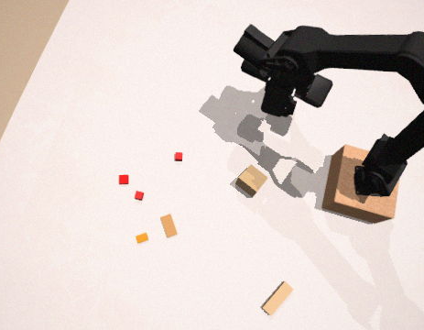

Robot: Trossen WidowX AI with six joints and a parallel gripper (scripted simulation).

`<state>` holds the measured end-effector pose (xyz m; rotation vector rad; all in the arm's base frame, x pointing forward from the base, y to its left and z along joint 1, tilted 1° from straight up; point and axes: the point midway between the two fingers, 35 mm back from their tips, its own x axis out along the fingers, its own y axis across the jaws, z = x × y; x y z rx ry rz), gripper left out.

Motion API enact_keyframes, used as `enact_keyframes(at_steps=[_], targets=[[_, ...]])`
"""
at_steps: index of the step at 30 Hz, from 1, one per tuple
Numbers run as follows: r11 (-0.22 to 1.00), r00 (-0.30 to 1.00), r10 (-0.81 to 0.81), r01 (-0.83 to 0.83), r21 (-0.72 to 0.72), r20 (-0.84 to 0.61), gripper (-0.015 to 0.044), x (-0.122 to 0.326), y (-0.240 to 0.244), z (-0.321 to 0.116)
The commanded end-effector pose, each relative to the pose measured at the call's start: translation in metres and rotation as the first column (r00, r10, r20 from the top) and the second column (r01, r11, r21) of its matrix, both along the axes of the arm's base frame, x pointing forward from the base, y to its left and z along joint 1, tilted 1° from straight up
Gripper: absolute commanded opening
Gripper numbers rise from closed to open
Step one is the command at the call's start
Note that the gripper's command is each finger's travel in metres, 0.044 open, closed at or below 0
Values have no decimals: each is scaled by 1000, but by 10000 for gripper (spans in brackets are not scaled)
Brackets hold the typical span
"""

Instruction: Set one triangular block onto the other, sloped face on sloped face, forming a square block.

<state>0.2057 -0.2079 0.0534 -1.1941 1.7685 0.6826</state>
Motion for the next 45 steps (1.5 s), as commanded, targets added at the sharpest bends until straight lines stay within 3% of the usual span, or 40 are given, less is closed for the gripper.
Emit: enact_keyframes(at_steps=[1, 14, 21, 45], targets=[[994, 998, -42, 38, 101, 43, 0, 0, -4, 1], [901, 953, -225, 124, 415, 203, 0, -2, -13, 16], [899, 952, -228, 125, 419, 205, 0, 1, -7, 19], [895, 951, -230, 124, 429, 205, 0, 21, 101, 55]])
